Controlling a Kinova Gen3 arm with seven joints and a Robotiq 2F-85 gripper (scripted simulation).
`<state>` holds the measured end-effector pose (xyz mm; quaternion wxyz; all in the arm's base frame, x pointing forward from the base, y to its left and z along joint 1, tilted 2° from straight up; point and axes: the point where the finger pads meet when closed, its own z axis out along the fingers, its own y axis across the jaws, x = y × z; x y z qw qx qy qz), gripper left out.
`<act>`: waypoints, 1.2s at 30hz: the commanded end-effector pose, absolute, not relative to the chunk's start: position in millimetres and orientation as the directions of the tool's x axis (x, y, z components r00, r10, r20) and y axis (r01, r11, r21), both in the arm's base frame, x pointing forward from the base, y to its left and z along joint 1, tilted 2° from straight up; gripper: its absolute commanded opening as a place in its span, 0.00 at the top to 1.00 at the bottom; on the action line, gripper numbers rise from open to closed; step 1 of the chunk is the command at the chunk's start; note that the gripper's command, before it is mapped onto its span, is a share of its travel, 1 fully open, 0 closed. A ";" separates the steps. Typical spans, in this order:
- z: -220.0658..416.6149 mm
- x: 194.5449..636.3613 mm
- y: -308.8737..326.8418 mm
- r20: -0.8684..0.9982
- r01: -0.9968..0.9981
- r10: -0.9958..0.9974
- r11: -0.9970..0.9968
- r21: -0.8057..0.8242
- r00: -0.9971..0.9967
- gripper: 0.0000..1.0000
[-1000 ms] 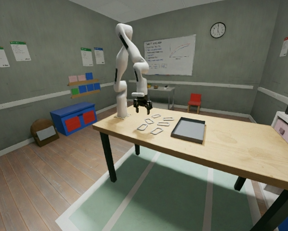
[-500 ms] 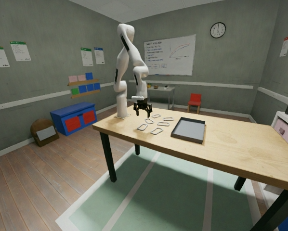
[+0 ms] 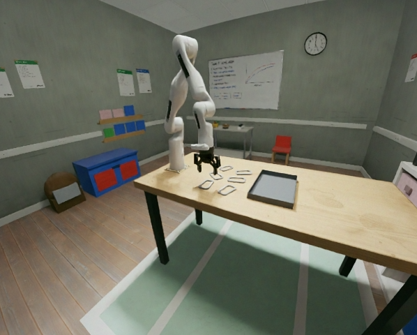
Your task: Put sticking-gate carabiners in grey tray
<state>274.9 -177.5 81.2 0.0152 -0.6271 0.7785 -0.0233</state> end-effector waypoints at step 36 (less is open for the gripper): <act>18.9 269.8 -174.5 -0.002 -0.976 -0.977 0.215 -0.028 -0.215 0.00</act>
